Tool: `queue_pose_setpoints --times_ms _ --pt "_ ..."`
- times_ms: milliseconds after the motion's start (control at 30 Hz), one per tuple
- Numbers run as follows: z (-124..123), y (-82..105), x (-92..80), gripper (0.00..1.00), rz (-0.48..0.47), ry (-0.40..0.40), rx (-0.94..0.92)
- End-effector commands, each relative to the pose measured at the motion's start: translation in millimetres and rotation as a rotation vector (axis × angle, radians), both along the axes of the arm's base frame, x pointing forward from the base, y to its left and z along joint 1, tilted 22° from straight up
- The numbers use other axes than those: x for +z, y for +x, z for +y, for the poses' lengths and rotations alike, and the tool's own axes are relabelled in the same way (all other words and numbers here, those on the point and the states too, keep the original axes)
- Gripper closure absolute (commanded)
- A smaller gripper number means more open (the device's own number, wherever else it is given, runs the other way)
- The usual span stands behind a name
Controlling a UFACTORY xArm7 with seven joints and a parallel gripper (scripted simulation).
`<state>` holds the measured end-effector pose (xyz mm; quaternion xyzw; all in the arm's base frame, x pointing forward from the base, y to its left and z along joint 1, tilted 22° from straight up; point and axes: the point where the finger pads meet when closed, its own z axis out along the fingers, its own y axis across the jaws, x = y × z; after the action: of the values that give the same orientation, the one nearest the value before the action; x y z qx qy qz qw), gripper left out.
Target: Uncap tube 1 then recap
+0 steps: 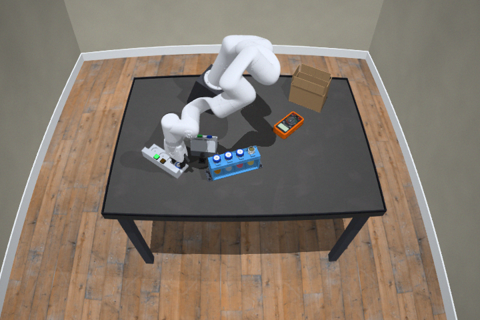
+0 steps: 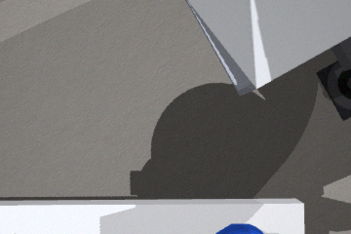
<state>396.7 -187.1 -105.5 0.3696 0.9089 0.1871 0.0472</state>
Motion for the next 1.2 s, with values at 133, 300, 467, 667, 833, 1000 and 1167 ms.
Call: queue_pose_setpoints --times_ms 133,300,467,667,833,1000,1167 --pt "-3.2 1.8 0.8 0.54 -0.005 -0.005 -0.004" --pt "-2.2 2.1 -1.4 0.54 -0.005 -0.005 -0.004" --pt "-1.4 2.7 -3.7 0.54 -0.005 -0.005 -0.004" --pt "-0.8 3.1 -5.6 0.54 -0.005 -0.005 -0.004" --pt "0.0 3.7 -7.9 0.54 -0.005 -0.005 -0.004" --pt "0.0 3.7 -8.0 1.0 -0.005 -0.005 -0.004" --pt "0.0 3.7 -8.0 1.0 -0.005 -0.005 -0.004"
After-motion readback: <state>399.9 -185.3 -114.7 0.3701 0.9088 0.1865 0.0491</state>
